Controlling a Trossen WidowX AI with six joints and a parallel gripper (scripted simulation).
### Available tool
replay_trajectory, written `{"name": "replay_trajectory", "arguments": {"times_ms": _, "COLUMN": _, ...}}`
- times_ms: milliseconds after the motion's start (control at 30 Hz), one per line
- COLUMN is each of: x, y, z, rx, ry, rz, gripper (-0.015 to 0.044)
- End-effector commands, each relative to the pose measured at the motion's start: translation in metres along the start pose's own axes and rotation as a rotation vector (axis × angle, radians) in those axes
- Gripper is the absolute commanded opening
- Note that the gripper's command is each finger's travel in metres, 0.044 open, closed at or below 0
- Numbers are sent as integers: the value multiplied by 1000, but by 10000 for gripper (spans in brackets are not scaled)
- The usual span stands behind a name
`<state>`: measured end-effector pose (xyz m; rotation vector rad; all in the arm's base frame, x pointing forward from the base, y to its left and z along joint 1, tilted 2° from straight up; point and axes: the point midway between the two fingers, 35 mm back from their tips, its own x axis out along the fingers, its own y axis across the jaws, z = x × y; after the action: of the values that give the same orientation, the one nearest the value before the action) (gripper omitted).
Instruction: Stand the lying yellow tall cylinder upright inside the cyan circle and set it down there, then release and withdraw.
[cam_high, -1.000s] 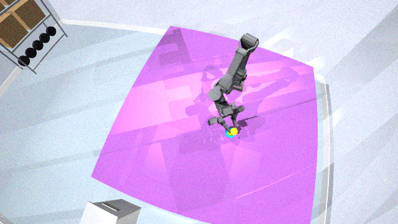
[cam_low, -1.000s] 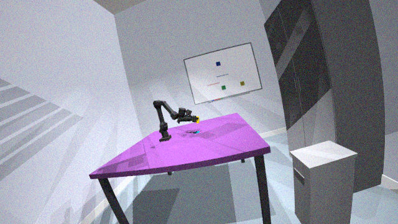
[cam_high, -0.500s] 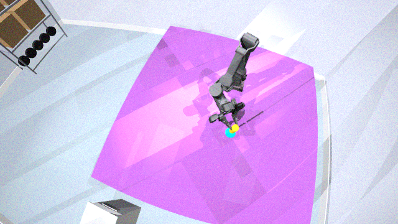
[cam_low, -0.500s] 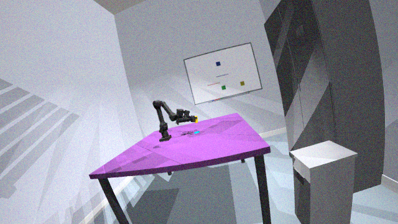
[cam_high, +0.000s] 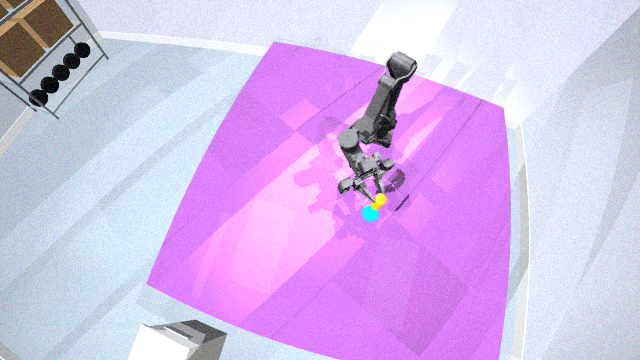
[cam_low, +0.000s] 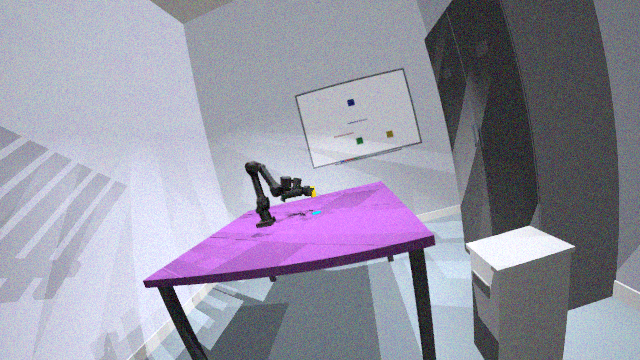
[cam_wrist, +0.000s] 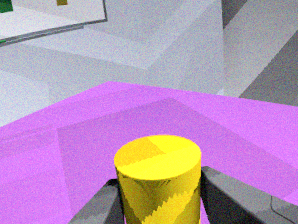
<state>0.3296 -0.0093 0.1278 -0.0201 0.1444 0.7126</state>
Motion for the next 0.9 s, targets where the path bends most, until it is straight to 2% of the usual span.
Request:
{"name": "replay_trajectory", "arguments": {"times_ms": 0, "x": -4, "y": 5, "z": 2, "rx": -11, "ry": -16, "rz": 9, "gripper": 105}}
{"name": "replay_trajectory", "arguments": {"times_ms": 867, "x": -6, "y": 7, "z": -6, "rx": -24, "ry": -31, "rz": 18, "gripper": 105}}
